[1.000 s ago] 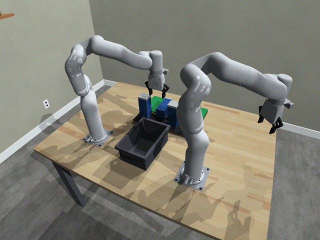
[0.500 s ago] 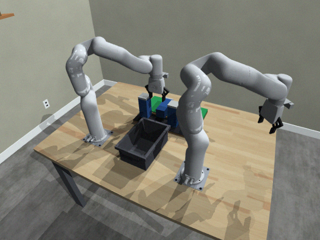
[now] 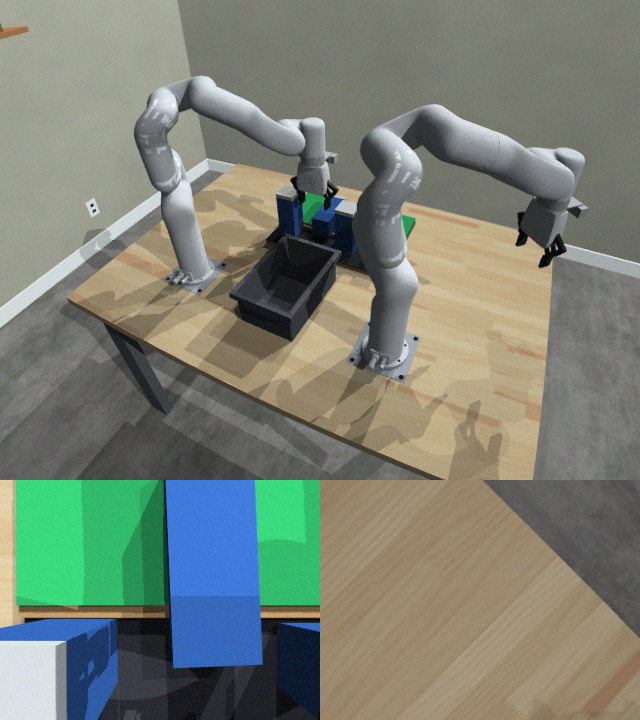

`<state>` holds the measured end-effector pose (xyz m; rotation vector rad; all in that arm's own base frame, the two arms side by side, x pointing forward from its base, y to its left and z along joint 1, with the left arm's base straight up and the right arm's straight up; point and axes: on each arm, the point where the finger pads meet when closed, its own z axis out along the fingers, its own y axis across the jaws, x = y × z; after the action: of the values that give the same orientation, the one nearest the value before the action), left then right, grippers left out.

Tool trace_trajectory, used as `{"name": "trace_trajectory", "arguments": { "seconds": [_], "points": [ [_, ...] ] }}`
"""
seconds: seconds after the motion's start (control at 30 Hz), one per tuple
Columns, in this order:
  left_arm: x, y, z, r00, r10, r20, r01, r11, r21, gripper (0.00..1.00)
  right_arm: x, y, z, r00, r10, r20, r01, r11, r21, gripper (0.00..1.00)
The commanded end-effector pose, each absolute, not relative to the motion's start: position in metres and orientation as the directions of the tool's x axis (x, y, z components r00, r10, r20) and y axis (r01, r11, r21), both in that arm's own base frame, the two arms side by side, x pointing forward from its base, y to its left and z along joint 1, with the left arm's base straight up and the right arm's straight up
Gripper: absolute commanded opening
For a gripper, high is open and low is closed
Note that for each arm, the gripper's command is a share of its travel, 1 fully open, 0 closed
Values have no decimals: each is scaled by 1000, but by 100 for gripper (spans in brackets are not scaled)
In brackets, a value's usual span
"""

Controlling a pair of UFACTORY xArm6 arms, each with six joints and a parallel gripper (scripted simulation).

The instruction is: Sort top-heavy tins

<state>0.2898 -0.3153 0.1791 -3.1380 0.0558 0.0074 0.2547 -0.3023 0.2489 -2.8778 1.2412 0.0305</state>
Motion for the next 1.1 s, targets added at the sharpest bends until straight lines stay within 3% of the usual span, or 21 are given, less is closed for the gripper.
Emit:
{"name": "trace_trajectory", "arguments": {
  "seconds": [0.0,0.83,0.87,1.07],
  "points": [
    [291,-316,172,999,-36,-1,-36,-999,1,100,255,-303,250,686,-727,-17,-727,-686,1,100],
    [291,-317,166,999,-35,-2,-35,-999,0,100,255,-303,250,686,-727,-17,-727,-686,1,100],
    [291,-317,166,999,-35,-2,-35,-999,0,0,255,-303,250,686,-727,-17,-727,-686,1,100],
    [291,-317,166,999,-35,-2,-35,-999,0,0,255,-303,250,686,-727,-17,-727,-686,1,100]
  ]
}}
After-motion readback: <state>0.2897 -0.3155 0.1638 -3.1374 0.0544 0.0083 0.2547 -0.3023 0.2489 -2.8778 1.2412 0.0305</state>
